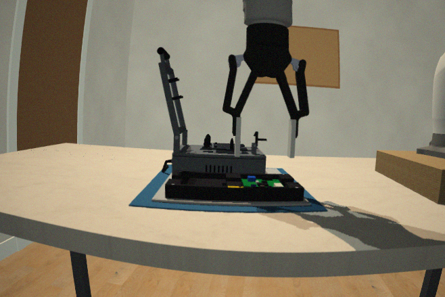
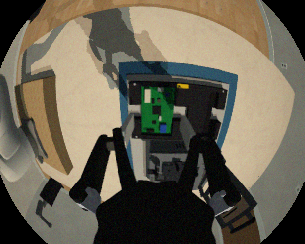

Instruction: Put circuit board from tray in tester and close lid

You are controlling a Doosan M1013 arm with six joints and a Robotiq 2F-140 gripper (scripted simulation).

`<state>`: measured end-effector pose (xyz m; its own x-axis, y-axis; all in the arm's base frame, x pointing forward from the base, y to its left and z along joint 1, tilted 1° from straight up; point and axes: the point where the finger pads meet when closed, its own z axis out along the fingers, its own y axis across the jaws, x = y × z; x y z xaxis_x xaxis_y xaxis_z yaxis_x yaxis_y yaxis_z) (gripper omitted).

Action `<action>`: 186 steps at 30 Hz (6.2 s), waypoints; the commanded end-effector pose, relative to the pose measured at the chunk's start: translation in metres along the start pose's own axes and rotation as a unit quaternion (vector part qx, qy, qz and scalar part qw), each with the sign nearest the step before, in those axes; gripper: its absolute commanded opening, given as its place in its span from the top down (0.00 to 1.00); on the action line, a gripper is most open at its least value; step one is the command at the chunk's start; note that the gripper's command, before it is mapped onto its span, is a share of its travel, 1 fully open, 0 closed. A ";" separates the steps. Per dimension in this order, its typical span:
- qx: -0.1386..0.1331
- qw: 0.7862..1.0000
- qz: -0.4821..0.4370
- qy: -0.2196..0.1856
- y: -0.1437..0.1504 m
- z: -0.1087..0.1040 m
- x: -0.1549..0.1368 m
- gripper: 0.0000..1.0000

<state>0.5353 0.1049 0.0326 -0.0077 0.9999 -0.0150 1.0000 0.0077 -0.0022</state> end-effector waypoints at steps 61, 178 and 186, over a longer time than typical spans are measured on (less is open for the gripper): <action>0.000 1.000 0.000 0.000 0.000 0.037 0.000 0.42; 0.000 1.000 0.000 0.000 0.000 0.053 0.000 0.49; 0.000 1.000 0.000 0.000 0.000 0.053 0.000 0.49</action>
<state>0.5352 0.1043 -0.0201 -0.0077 0.9999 -0.0150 1.0000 0.0077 -0.0022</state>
